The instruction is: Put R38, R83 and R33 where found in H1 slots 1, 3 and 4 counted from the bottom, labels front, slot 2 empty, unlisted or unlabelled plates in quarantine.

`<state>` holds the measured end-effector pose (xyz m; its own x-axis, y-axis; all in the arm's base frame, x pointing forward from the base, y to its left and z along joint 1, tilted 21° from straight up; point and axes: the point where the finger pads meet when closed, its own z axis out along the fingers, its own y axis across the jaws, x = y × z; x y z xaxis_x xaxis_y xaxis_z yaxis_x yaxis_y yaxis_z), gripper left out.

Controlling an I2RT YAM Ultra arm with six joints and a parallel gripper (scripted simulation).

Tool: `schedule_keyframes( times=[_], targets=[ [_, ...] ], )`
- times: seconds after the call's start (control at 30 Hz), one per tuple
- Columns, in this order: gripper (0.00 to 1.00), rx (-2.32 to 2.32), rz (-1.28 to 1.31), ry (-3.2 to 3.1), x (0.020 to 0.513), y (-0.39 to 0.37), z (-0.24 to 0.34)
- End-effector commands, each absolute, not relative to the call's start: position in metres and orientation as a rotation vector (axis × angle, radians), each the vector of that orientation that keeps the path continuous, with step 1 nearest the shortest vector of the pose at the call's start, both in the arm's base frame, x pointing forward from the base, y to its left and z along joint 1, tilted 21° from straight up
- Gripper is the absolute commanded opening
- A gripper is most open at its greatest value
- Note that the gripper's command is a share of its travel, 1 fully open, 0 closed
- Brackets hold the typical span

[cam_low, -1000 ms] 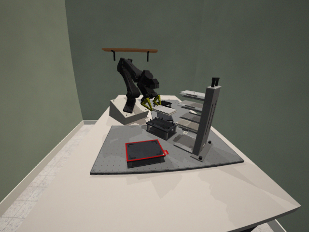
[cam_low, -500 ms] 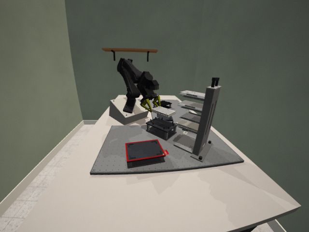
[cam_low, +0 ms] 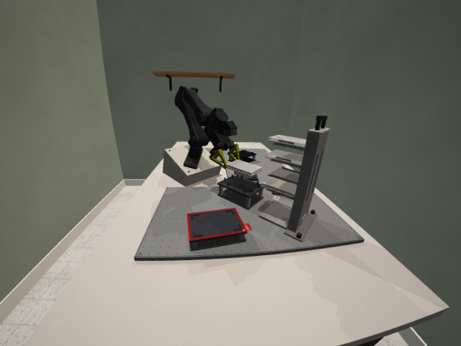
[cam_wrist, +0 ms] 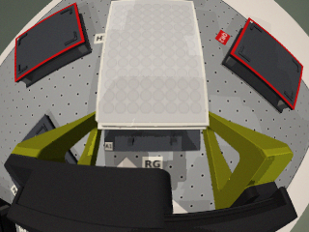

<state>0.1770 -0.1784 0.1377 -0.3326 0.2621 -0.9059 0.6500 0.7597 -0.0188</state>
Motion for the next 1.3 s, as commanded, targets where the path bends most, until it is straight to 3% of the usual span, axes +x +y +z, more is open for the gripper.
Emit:
schedule_keyframes(
  times=[0.0,0.57,0.63,1.27],
  targets=[
    [0.85,0.682,-0.468,1.913,0.181,-0.179,0.136],
    [0.85,0.688,-0.465,1.916,0.182,-0.181,0.127],
    [0.85,0.669,-0.484,1.879,0.185,-0.184,0.146],
    [0.85,0.693,-0.465,1.914,0.184,-0.183,0.118]
  ],
)
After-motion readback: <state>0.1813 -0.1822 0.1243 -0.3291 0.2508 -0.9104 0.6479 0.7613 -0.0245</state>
